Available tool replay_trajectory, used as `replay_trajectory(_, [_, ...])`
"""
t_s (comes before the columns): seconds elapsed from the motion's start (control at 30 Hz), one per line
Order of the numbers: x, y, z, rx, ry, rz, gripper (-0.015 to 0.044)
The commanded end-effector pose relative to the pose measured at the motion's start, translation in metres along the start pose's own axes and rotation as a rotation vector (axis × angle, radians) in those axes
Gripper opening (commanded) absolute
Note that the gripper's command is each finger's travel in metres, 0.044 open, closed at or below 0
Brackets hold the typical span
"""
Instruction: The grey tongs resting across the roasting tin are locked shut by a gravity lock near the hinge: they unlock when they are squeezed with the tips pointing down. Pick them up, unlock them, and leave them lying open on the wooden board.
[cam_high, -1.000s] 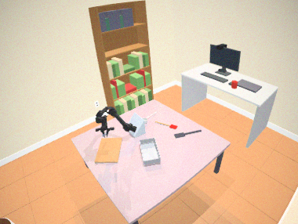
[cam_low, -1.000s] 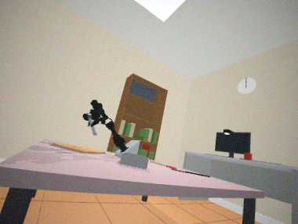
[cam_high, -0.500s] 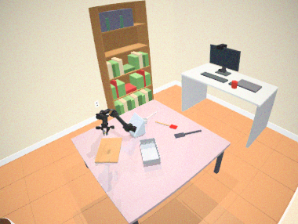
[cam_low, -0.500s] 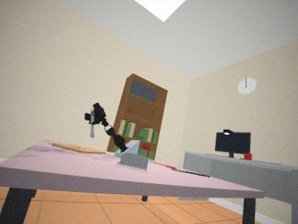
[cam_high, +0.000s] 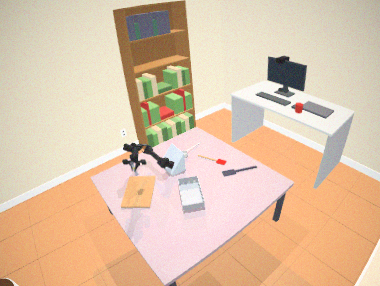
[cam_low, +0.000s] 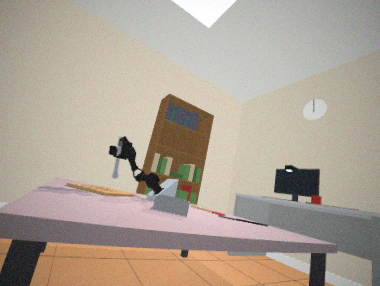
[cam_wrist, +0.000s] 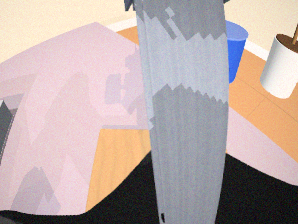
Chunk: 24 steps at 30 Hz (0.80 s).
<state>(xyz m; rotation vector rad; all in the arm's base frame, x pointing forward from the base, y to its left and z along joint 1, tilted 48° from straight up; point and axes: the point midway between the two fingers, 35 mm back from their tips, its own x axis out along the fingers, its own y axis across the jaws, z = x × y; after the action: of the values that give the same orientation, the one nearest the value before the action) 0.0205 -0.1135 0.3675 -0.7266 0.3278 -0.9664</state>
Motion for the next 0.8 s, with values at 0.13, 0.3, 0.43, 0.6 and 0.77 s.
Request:
replay_trajectory(0.13, [-0.0037,-0.0020,-0.0026,0.008,-0.075,-0.025,-0.0150])
replay_trajectory(0.3, [-0.0037,-0.0020,-0.0026,0.008,-0.075,-0.025,-0.0150])
replay_trajectory(0.43, [-0.0037,-0.0020,-0.0026,0.008,-0.075,-0.025,-0.0150])
replay_trajectory(0.6, [-0.0037,-0.0020,-0.0026,0.008,-0.075,-0.025,-0.0150])
replay_trajectory(0.77, [-0.0037,-0.0020,-0.0026,0.008,-0.075,-0.025,-0.0150])
